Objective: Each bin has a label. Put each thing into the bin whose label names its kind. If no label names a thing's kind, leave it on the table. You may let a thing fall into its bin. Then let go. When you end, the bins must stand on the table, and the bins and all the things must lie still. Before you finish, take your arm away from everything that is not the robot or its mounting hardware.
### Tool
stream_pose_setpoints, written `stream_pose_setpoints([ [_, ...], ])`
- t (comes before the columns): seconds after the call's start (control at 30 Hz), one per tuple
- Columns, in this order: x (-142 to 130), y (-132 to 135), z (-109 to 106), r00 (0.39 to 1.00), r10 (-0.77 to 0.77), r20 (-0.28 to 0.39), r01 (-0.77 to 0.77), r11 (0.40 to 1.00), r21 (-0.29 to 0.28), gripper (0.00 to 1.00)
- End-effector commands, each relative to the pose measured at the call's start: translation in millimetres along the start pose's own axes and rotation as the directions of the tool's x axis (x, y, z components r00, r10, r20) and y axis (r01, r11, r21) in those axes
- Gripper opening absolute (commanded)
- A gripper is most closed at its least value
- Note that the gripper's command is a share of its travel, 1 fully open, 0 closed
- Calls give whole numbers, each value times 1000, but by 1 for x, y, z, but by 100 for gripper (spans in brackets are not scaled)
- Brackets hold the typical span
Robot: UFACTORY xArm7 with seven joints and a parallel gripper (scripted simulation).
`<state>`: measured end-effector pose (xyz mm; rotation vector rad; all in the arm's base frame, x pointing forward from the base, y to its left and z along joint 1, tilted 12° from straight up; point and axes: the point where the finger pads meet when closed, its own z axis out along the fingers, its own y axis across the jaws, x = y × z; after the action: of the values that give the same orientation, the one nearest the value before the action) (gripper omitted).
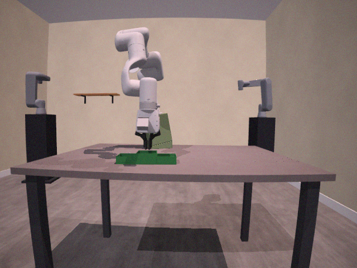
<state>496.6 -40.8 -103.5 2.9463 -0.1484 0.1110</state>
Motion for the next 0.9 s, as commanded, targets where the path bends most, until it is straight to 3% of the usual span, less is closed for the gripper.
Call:
stream_pose_setpoints([
  [0.0,2,0,-20,1000,0,-4,0,1000,1,7],
  [0.23,2,0,-20,1000,0,-4,0,1000,1,7],
  [0.87,6,-85,-20,1000,0,-4,0,1000,2,7],
])
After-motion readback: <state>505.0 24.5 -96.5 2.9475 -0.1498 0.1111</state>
